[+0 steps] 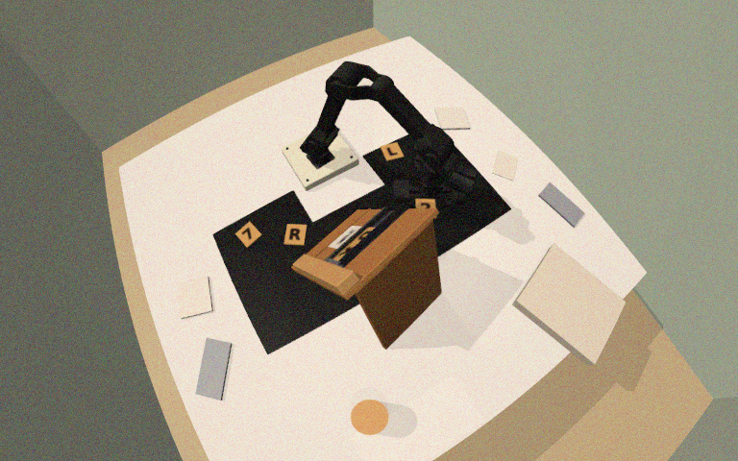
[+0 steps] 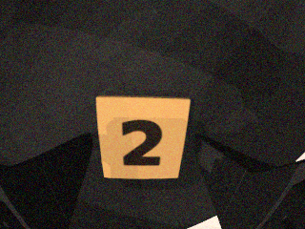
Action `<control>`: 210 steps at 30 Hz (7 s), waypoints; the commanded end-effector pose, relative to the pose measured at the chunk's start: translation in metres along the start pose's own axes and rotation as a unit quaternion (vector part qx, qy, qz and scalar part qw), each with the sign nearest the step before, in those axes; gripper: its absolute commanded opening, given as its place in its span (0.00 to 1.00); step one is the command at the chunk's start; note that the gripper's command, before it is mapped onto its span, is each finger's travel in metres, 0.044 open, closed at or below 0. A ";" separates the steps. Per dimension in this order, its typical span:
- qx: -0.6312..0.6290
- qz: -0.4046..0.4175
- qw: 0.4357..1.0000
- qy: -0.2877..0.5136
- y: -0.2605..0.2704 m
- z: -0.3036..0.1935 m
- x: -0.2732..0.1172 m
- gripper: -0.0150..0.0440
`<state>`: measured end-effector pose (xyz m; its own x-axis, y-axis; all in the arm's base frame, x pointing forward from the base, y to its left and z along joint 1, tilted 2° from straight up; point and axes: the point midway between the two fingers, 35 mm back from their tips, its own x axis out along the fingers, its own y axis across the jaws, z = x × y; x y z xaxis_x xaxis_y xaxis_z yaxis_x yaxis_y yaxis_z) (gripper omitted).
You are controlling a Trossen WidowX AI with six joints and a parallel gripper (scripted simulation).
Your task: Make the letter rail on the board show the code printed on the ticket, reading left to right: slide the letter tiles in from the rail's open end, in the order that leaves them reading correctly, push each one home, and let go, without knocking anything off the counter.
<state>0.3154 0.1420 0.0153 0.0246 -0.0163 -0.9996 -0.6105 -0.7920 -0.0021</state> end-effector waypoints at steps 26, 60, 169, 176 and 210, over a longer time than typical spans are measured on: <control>0.002 0.002 1.000 0.003 0.001 -0.001 0.001 0.82; 0.002 0.002 1.000 0.003 0.000 0.003 -0.012 0.25; 0.835 -0.387 0.356 -0.159 0.038 -0.016 -0.161 0.25; 0.835 -0.387 0.356 -0.159 0.038 -0.016 -0.161 0.25; 0.835 -0.387 0.356 -0.159 0.046 -0.024 -0.161 0.25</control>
<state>0.3031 0.0953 0.1793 0.7721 0.0879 -0.6294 -0.1354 0.9904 -0.0279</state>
